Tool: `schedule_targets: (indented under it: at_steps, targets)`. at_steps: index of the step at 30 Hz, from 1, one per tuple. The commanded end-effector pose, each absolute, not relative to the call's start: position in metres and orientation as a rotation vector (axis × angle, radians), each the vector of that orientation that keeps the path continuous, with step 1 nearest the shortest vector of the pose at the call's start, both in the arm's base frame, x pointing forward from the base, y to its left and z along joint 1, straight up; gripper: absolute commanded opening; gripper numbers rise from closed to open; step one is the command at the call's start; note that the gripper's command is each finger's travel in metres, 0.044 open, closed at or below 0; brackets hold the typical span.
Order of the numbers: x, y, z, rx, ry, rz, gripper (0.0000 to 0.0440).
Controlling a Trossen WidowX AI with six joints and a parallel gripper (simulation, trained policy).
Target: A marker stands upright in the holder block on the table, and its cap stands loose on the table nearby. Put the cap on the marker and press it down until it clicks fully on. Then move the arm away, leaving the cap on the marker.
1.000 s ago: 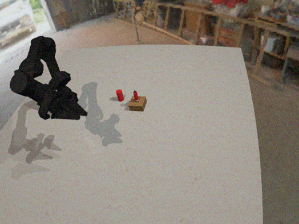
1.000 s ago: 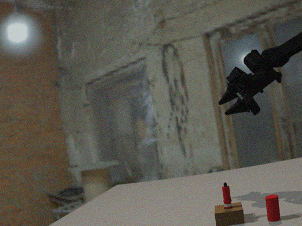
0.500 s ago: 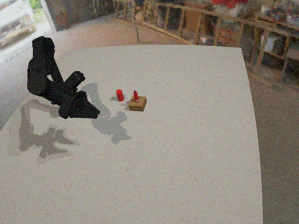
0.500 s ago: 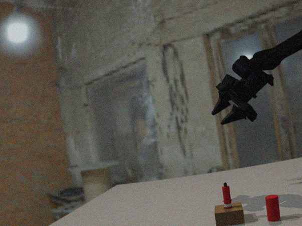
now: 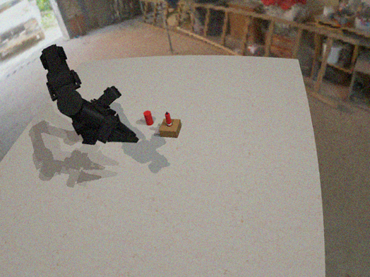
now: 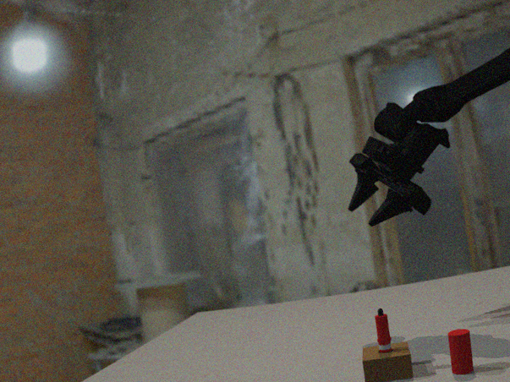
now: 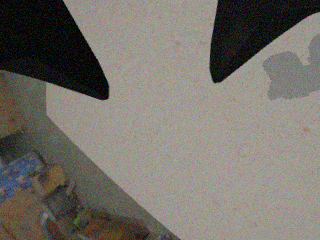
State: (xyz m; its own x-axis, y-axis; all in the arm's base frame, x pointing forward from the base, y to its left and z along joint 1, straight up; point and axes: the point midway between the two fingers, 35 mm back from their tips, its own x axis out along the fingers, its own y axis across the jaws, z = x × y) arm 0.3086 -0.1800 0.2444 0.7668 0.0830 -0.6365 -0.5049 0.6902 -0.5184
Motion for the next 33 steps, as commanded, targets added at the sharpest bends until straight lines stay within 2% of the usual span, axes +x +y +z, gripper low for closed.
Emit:
schedule_targets:
  at_steps: [1, 33]
  targets:
    - [0.312, -0.173, 0.239, -0.749, 0.641, 0.384, 0.0298]
    - [0.327, -0.090, 0.195, -0.829, 0.813, 0.692, 0.0303]
